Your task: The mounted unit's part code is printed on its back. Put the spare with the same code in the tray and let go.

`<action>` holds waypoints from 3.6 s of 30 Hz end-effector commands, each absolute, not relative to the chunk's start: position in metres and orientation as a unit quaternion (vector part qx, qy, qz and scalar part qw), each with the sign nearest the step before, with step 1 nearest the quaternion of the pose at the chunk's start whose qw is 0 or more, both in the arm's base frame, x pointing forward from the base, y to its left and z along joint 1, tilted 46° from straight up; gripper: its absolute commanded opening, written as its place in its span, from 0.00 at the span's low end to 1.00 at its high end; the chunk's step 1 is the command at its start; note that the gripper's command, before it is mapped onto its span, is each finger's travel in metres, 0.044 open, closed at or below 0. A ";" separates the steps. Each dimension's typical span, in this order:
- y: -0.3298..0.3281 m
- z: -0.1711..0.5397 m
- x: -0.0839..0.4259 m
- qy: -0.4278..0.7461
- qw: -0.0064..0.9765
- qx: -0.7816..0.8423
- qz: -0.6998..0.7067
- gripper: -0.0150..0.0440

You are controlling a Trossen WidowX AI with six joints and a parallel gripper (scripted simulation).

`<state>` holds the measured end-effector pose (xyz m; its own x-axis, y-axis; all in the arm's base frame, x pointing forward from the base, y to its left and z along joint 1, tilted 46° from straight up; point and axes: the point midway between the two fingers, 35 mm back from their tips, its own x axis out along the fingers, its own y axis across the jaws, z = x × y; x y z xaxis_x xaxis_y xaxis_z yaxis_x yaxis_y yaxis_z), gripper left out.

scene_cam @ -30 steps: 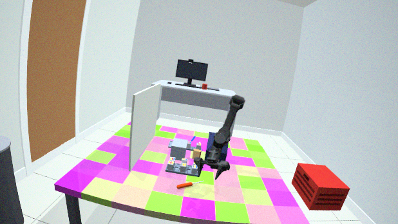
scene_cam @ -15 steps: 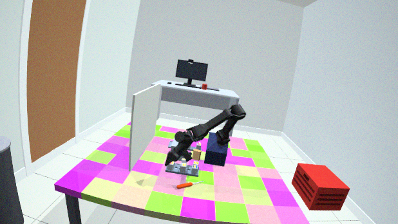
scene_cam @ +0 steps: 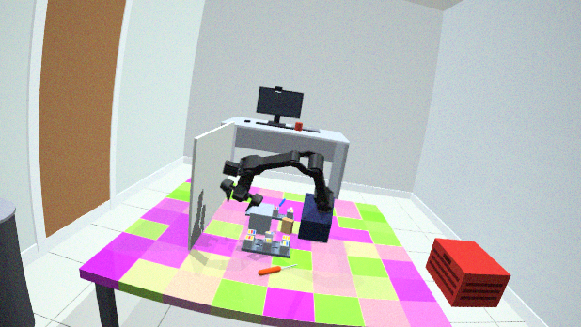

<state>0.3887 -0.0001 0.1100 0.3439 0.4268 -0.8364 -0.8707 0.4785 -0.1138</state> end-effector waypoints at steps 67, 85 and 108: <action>0.077 0.140 0.175 0.291 0.732 -0.232 0.572 1.00; 0.106 0.110 0.177 0.290 0.732 -0.231 0.572 0.76; 0.128 0.084 0.188 0.294 0.729 -0.235 0.572 0.76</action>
<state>0.1870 0.1245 0.0893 0.1759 0.6985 -0.6937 -0.9724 0.2329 -0.0121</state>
